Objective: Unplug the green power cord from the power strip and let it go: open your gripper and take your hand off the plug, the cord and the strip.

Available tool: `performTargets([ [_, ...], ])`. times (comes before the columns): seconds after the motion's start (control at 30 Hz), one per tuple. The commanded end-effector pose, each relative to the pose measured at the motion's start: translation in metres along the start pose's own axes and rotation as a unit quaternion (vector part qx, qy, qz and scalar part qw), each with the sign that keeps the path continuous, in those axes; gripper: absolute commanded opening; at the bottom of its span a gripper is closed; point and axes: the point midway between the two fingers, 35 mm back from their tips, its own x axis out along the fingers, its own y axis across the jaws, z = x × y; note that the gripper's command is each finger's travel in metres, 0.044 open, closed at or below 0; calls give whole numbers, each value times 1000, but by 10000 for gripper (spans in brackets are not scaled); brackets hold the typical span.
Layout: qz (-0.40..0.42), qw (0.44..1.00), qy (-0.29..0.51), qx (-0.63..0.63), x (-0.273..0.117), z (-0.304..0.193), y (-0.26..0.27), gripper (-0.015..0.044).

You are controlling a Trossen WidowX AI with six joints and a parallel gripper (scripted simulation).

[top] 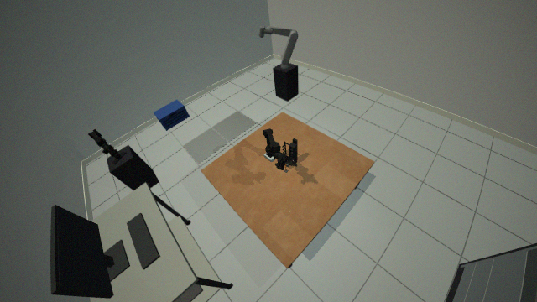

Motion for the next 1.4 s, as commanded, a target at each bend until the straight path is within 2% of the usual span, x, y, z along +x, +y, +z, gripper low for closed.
performTargets([
  [0.0, -101, 990, -95, -21, -4, 32, -72, 160],
  [0.23, -238, 953, -177, -65, -33, 56, -153, 160],
  [0.47, -400, 879, -228, -127, -88, 71, -230, 160],
  [0.67, -547, 780, -237, -191, -154, 75, -281, 160],
  [0.87, -687, 649, -215, -245, -231, 71, -312, 160],
  [0.97, -714, 619, -207, -255, -247, 70, -316, 160],
  [1.37, -714, 619, -207, -255, -246, 70, -316, 160],
])
